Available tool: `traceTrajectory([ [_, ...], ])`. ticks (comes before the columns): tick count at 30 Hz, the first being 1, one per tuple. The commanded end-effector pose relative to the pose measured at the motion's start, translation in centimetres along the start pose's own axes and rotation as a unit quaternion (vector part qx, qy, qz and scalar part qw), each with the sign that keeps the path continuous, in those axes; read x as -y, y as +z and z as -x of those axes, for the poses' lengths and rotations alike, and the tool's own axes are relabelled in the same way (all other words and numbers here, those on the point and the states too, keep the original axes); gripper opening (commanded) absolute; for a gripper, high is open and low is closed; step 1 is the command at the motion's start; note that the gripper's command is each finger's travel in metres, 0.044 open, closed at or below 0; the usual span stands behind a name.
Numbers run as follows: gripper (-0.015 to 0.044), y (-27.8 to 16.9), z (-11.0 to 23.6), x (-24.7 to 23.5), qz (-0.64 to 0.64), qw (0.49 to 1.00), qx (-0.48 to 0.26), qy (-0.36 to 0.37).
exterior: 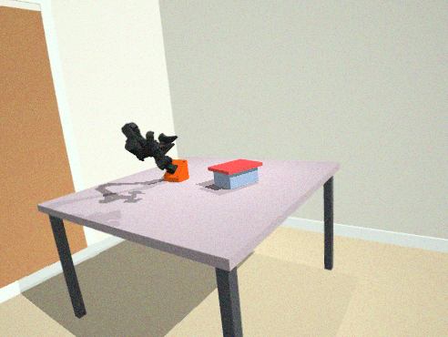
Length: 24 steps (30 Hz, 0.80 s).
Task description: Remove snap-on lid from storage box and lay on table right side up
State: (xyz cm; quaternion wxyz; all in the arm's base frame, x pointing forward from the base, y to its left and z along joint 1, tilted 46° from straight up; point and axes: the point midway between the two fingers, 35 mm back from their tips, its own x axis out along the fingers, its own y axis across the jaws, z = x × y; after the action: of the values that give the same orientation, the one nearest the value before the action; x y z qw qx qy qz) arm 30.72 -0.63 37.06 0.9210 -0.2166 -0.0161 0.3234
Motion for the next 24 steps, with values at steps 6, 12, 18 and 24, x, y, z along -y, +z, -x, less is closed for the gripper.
traceTrajectory([
  [6,0.0243,-5.5,-5.7,-1.1,-0.276,0.955,-0.103,-0.01],
  [12,0.0235,-10.5,-10.1,-4.4,-0.469,0.855,-0.214,-0.053],
  [18,0.0235,-15.6,-13.4,-9.6,-0.598,0.716,-0.327,-0.149],
  [24,0.0235,-19.1,-14.7,-14.4,-0.638,0.611,-0.389,-0.261],
])
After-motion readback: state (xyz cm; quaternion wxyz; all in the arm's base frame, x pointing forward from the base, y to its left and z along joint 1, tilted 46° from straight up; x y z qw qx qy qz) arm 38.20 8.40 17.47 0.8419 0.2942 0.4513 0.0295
